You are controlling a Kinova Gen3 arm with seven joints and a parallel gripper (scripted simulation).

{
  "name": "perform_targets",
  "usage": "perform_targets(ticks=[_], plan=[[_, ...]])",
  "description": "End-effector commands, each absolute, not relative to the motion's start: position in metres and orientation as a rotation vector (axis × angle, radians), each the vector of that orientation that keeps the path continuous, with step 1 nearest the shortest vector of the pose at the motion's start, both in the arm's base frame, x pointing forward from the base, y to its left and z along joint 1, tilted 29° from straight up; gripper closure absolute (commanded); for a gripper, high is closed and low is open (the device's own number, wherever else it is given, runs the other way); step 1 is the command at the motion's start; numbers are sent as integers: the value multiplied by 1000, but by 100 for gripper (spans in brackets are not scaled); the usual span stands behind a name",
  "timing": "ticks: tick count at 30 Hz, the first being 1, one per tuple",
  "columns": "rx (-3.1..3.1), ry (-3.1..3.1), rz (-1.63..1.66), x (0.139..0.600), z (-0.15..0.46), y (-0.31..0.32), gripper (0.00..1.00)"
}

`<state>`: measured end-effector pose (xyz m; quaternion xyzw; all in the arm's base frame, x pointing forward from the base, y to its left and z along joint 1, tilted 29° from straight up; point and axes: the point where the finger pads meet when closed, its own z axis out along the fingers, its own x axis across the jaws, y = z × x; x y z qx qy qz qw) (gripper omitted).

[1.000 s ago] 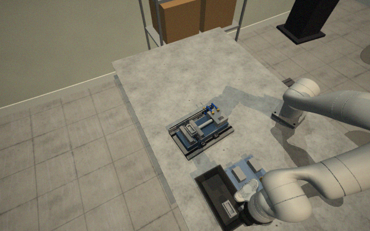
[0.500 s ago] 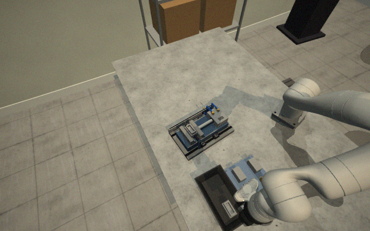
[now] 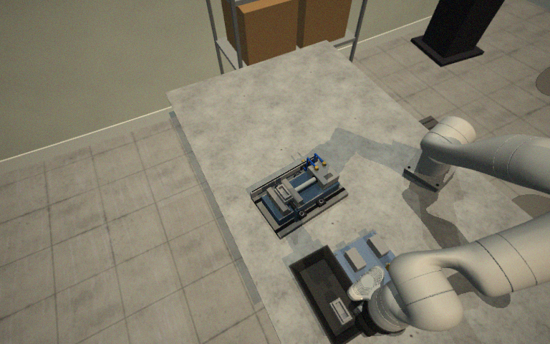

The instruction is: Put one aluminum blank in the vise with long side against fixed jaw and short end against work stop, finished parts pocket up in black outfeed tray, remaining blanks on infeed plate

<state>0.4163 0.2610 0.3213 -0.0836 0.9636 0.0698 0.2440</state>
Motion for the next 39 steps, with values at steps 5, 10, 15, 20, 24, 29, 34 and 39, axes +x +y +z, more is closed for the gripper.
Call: perform_targets(ticks=[5, 10, 15, 20, 24, 29, 34, 39], plan=[[-228, 2631, 192, 416, 322, 261, 100], [-228, 2631, 192, 416, 322, 261, 100], [-228, 2631, 192, 415, 324, 261, 100], [-228, 2631, 192, 412, 330, 259, 100], [-228, 2631, 192, 410, 335, 258, 100], [-228, 2631, 192, 405, 343, 257, 100], [-228, 2631, 192, 399, 355, 254, 100], [-228, 2631, 192, 393, 366, 252, 100]])
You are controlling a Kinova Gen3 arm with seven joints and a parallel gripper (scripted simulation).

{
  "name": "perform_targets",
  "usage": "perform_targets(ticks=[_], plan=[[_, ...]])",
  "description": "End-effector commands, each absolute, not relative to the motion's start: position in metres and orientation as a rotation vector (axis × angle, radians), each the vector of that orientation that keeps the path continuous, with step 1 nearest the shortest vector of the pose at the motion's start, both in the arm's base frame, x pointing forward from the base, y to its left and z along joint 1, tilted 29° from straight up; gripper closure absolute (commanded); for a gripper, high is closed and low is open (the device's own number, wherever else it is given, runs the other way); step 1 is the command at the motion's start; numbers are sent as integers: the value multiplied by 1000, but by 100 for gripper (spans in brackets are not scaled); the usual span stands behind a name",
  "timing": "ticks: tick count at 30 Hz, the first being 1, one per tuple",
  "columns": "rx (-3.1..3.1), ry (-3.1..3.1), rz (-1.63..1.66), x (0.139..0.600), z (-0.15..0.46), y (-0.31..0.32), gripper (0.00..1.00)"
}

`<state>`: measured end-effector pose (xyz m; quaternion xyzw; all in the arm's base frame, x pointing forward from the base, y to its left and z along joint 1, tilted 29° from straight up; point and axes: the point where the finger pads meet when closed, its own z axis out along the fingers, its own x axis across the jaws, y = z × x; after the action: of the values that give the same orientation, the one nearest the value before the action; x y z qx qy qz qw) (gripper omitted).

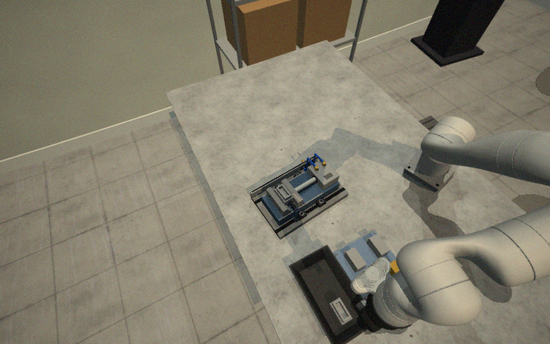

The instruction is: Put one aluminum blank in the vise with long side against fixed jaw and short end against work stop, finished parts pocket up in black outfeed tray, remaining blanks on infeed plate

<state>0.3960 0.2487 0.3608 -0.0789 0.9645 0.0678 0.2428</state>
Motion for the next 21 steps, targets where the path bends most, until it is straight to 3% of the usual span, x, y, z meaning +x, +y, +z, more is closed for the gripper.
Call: perform_targets(ticks=[1, 21], plan=[[-228, 2631, 192, 392, 368, 252, 100], [-228, 2631, 192, 387, 378, 249, 100]])
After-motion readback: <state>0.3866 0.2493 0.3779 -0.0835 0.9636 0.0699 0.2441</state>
